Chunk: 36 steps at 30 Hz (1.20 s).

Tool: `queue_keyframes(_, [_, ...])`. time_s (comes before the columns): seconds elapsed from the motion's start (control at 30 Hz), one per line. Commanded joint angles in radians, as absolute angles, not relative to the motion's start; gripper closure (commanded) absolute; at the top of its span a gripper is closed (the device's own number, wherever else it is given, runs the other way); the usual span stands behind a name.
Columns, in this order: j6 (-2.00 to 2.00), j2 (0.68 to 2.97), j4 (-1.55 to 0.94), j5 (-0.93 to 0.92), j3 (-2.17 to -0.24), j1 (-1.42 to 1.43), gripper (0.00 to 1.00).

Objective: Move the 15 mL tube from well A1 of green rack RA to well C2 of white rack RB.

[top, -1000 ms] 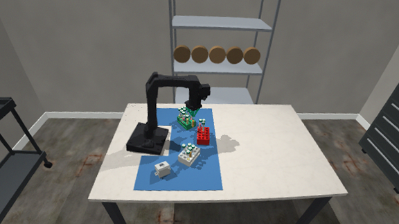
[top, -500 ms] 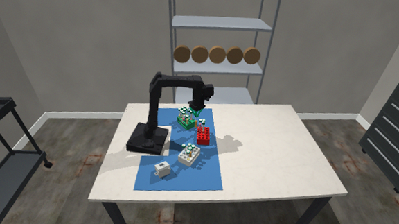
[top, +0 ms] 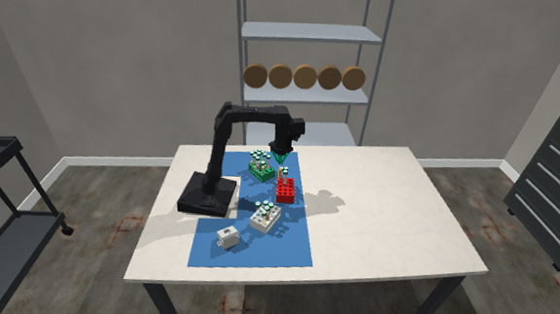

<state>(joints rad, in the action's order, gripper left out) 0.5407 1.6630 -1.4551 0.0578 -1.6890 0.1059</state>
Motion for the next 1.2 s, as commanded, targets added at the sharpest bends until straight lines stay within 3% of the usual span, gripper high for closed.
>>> queue_keyframes(0.0, [0.543,1.656,-1.457,0.055,-1.707,0.106,1.00])
queue_keyframes(1.17, [0.547,1.668,-1.459,0.054,-1.721,0.102,1.00])
